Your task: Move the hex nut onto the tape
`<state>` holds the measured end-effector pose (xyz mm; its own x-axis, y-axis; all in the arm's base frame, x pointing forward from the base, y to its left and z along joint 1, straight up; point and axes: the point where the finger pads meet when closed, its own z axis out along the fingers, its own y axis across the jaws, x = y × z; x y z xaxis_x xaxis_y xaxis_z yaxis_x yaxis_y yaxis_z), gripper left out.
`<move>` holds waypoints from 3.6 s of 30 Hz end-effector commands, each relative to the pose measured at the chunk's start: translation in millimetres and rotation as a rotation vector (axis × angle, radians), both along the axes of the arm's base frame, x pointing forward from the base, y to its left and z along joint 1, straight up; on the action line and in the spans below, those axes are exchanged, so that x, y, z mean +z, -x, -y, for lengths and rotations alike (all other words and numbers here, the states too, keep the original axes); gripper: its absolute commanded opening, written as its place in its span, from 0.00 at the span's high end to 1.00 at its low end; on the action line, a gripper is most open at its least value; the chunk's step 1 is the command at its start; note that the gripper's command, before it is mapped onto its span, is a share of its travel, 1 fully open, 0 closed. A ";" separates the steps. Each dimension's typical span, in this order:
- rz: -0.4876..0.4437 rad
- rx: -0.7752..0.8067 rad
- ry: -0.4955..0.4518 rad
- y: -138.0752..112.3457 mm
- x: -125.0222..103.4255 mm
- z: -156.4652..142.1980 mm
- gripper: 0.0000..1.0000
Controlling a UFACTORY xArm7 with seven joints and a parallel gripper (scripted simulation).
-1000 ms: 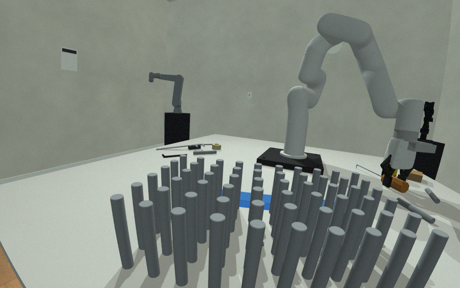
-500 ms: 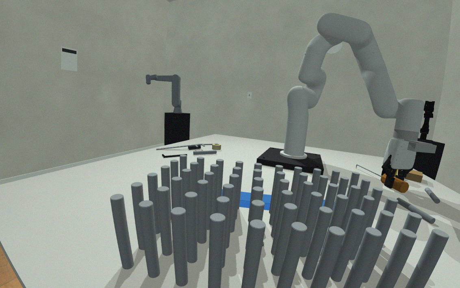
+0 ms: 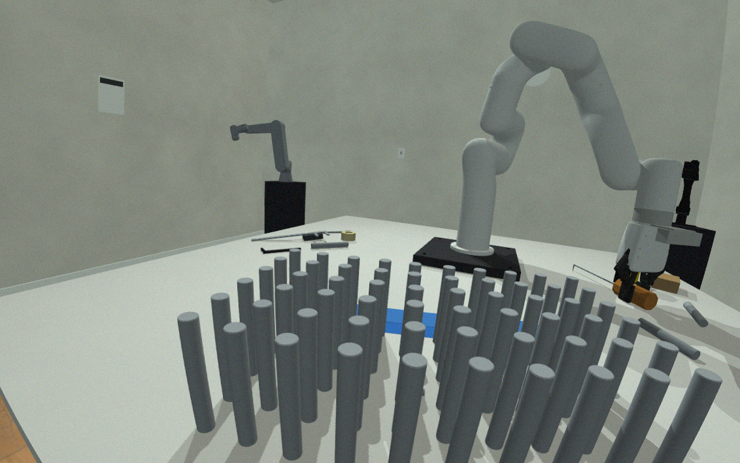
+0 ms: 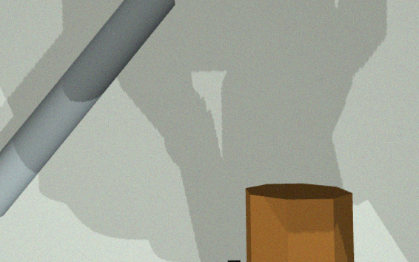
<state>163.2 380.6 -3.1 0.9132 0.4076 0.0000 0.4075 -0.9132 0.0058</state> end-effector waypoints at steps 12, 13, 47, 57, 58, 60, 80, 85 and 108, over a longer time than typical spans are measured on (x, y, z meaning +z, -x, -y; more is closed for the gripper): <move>0.002 0.000 -0.004 -0.6 2.6 -1.6 1.00; 0.002 0.000 -0.004 -0.6 2.6 -1.6 1.00; 0.002 0.000 -0.004 -0.2 104.2 -1.7 1.00; 0.002 0.000 -0.004 -0.1 135.9 -1.7 1.00; 0.002 0.000 -0.004 -0.1 138.4 -1.8 1.00; 0.002 0.000 -0.004 -0.1 142.7 -1.8 1.00; 0.002 0.000 -0.004 0.0 151.3 -1.8 1.00; 0.002 0.000 -0.004 0.0 151.3 -1.8 1.00; -0.001 0.301 -0.004 -8.6 150.8 44.0 1.00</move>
<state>166.7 357.9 145.7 0.8401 0.5425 -0.0016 0.5424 -0.8400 0.0123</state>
